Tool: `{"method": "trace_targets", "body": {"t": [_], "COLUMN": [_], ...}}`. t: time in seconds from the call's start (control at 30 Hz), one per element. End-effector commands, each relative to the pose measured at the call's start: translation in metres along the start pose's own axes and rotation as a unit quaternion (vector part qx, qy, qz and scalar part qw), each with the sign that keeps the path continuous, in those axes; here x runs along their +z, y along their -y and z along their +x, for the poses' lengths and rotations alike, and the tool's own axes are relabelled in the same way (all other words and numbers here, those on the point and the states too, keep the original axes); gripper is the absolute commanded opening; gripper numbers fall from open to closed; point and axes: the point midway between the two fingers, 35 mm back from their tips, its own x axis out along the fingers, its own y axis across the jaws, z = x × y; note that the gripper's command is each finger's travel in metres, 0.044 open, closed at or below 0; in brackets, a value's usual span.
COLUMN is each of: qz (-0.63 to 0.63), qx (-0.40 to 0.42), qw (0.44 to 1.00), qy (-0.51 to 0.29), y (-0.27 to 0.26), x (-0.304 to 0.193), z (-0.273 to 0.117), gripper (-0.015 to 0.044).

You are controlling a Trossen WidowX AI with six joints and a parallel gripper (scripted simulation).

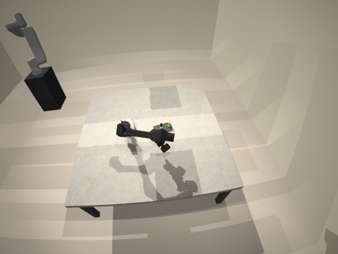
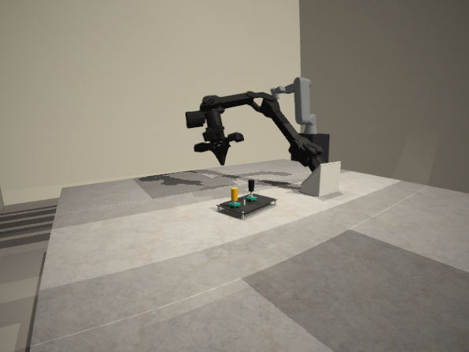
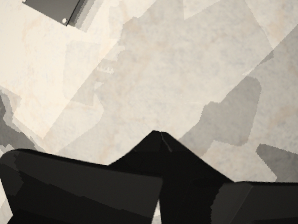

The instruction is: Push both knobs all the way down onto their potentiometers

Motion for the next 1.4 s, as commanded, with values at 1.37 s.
{"method": "trace_targets", "body": {"t": [1.37], "qz": [0.175], "qx": [-0.141], "qw": [0.973], "qy": [-0.052], "y": [-0.170], "x": [0.156], "z": [0.055], "gripper": [0.0000]}}
